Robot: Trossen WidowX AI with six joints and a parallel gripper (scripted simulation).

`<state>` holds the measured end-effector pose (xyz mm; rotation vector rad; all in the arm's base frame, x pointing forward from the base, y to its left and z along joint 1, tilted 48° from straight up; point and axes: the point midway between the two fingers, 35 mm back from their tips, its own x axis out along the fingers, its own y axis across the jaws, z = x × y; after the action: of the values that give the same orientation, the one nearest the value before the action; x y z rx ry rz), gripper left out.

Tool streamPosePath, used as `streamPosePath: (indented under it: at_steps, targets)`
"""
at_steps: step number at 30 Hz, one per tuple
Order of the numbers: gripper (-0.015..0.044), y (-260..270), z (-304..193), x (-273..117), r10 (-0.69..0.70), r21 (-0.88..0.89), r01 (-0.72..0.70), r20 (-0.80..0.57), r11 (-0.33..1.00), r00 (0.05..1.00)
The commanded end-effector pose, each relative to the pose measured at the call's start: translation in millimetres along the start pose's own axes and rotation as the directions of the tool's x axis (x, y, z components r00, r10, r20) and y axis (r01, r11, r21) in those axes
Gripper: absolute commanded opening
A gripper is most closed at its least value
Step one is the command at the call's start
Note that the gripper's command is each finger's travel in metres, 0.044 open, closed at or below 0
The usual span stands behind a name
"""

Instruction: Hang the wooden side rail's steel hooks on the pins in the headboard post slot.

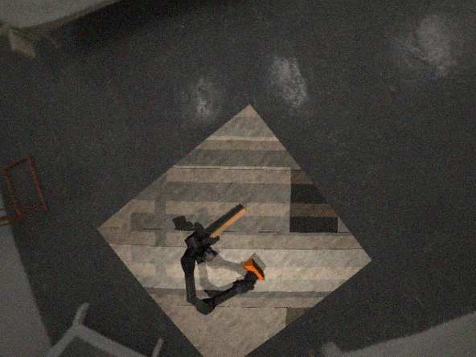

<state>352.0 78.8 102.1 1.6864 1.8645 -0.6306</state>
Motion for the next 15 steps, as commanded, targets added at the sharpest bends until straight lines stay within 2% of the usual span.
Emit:
streamPosePath:
  at_steps: [1, 15]
  targets:
    - [0.0000, 1.1, -4.2, -6.1, 0.018, -0.004, -0.018, 0.000, 1.000, 1.000]
    - [0.0000, 1.1, -5.8, -6.1, 0.018, -0.004, -0.018, 0.000, 1.000, 1.000]
